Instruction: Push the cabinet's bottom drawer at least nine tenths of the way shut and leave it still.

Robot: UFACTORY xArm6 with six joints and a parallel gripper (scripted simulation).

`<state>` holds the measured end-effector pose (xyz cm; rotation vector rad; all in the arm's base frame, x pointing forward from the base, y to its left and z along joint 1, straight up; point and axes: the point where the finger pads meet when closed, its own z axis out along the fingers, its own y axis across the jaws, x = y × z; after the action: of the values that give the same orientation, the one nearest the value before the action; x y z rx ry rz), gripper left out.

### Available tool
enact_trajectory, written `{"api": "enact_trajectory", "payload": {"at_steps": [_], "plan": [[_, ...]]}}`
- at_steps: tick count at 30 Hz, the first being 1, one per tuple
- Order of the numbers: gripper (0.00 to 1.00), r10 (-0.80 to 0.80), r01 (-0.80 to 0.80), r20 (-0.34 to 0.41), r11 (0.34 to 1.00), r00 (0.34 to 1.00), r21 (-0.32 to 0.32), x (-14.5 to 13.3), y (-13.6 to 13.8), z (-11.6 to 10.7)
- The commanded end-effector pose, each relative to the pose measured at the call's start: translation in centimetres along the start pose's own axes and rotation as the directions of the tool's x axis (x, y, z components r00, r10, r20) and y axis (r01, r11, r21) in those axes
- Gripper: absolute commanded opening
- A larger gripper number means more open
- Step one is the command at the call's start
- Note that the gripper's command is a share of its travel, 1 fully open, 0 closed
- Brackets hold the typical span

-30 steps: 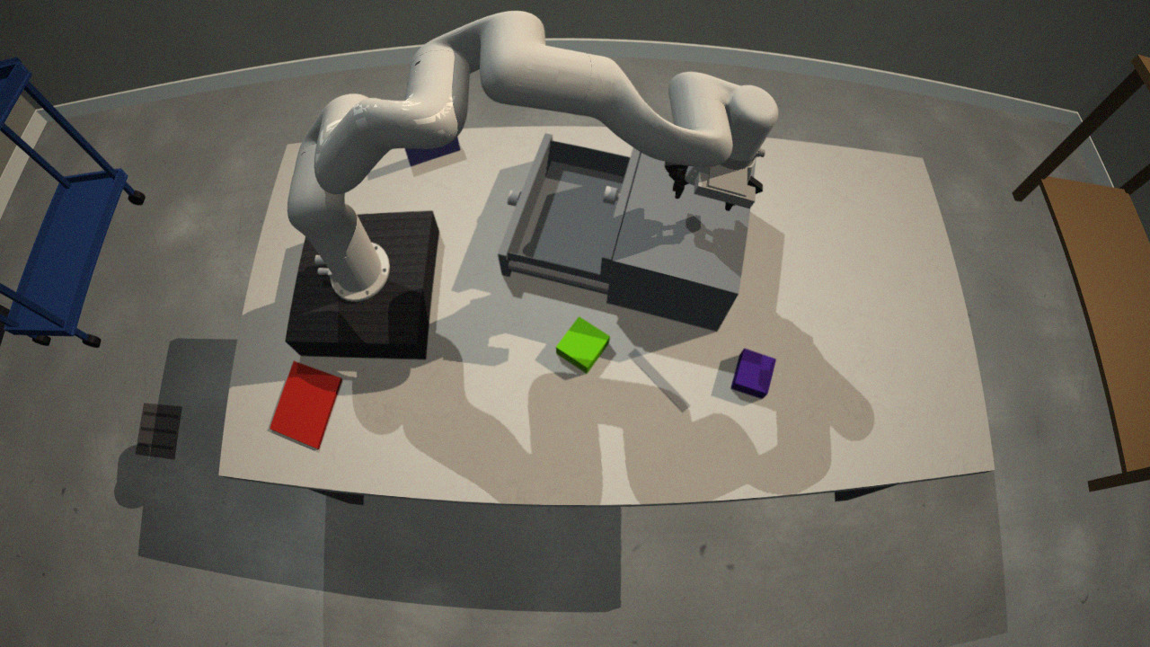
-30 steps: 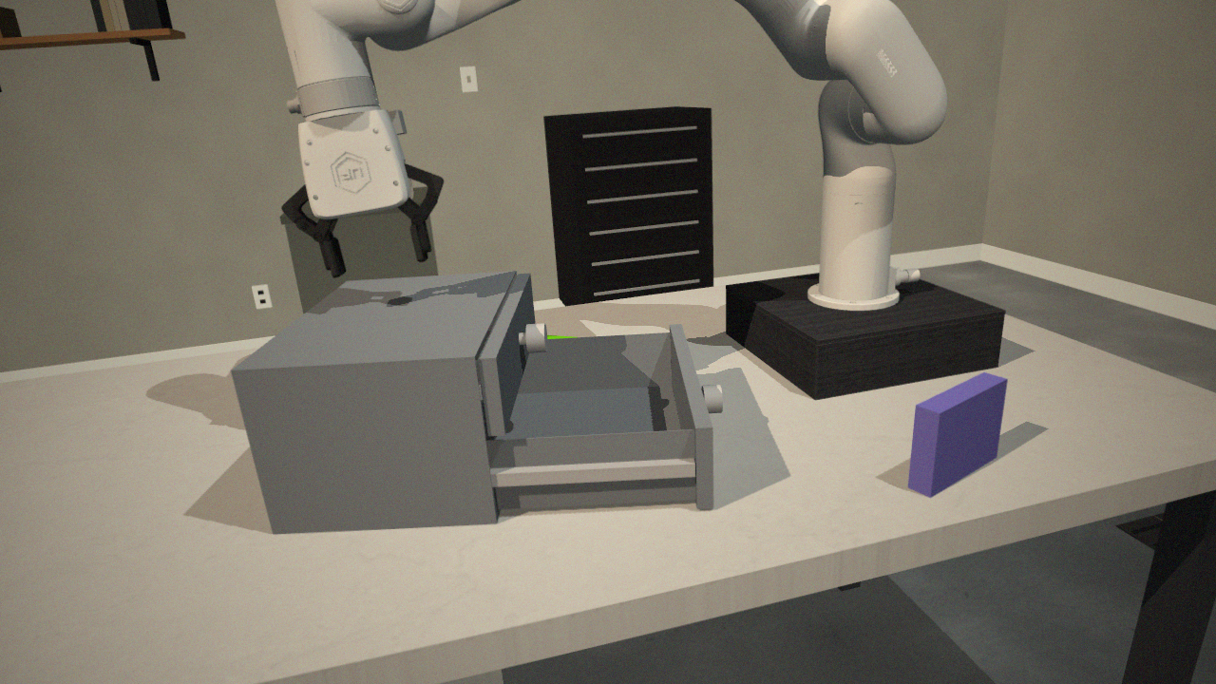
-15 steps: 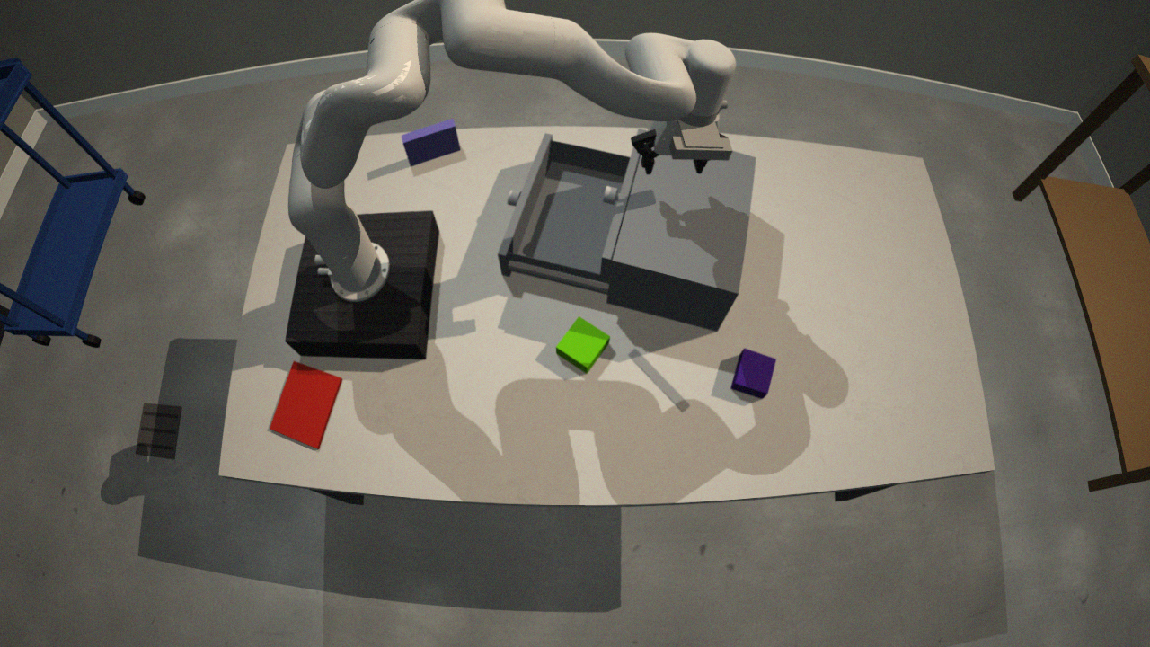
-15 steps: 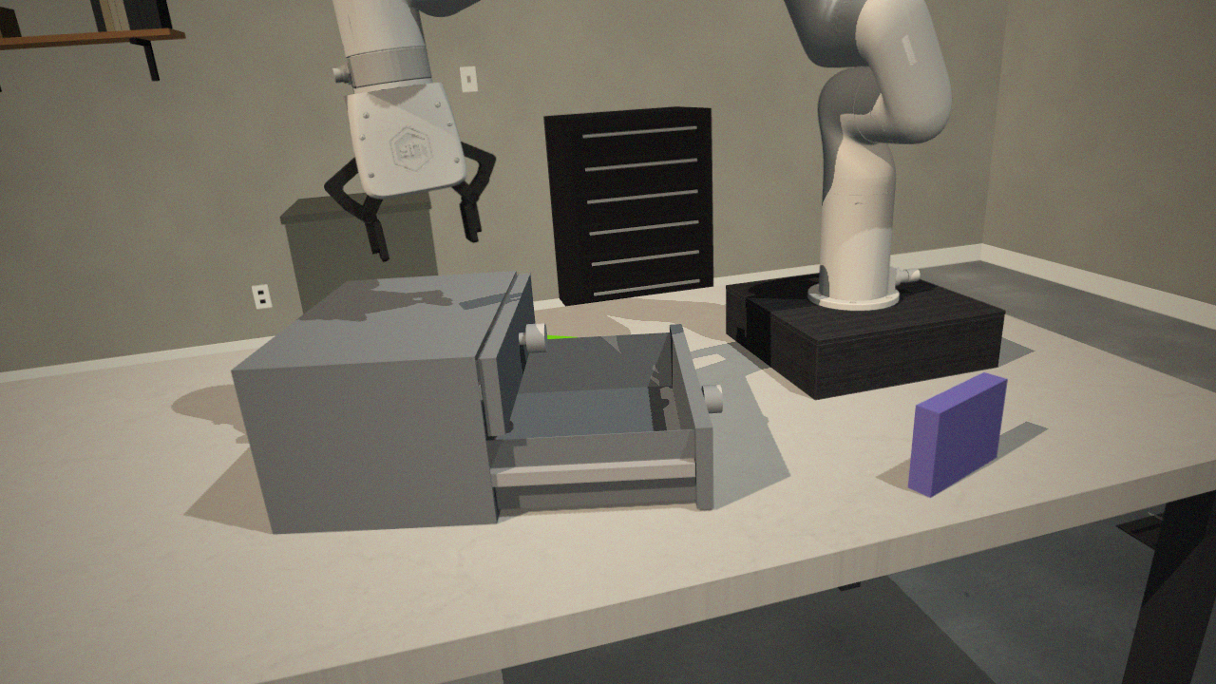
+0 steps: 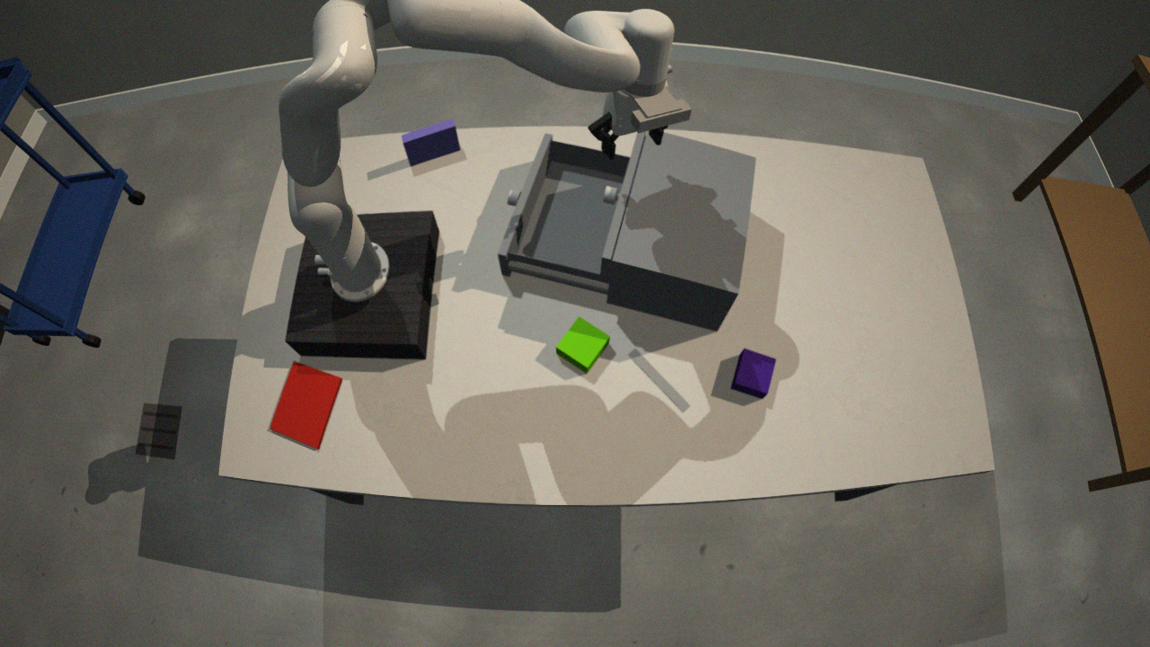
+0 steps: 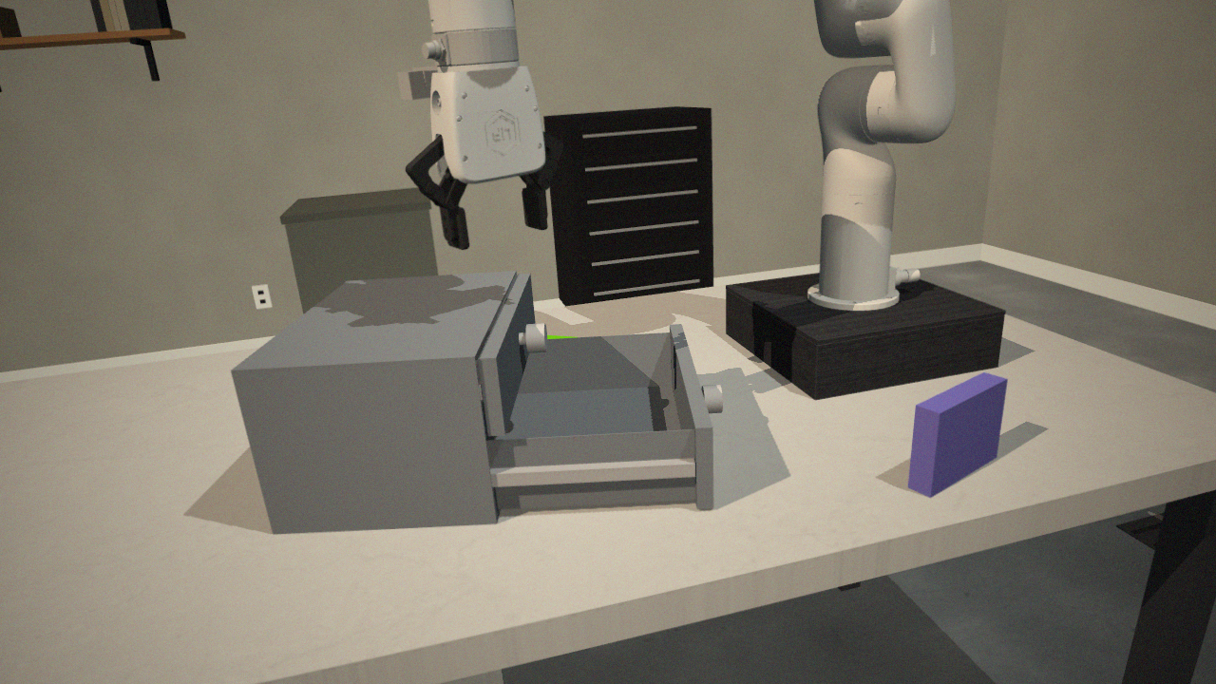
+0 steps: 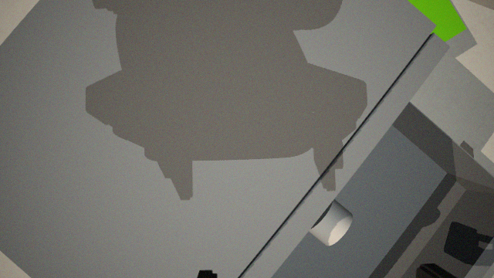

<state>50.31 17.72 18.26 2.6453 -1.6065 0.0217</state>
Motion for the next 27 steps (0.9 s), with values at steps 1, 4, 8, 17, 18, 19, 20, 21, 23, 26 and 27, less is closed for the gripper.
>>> {"api": "enact_trajectory", "payload": {"at_steps": [1, 4, 8, 17, 18, 19, 20, 21, 23, 26, 27], "plan": [[1.00, -0.169, 0.172, -0.049, 0.984, 0.984, 0.056, -3.1, 3.3, -0.5], [1.00, -0.169, 0.172, -0.049, 0.984, 0.984, 0.056, -3.1, 3.3, -0.5], [1.00, -0.315, 0.321, -0.087, 0.945, 0.945, 0.064, -5.5, 6.5, -0.1], [1.00, -0.501, 0.512, -0.138, 0.856, 0.854, 0.065, -8.2, 11.1, 1.1], [1.00, -0.501, 0.512, -0.138, 0.856, 0.854, 0.065, -8.2, 11.1, 1.1], [1.00, -0.501, 0.512, -0.138, 0.856, 0.854, 0.065, -8.2, 11.1, 1.1], [1.00, -0.551, 0.564, -0.152, 0.823, 0.821, 0.064, -8.9, 12.4, 1.5], [1.00, -0.551, 0.564, -0.152, 0.823, 0.821, 0.064, -8.9, 12.4, 1.5], [1.00, -0.595, 0.610, -0.164, 0.790, 0.787, 0.062, -9.5, 13.7, 2.0], [1.00, -0.632, 0.648, -0.175, 0.759, 0.755, 0.059, -10.0, 14.8, 2.5], [1.00, -0.662, 0.681, -0.184, 0.730, 0.726, 0.057, -10.4, 15.8, 2.9]]}}
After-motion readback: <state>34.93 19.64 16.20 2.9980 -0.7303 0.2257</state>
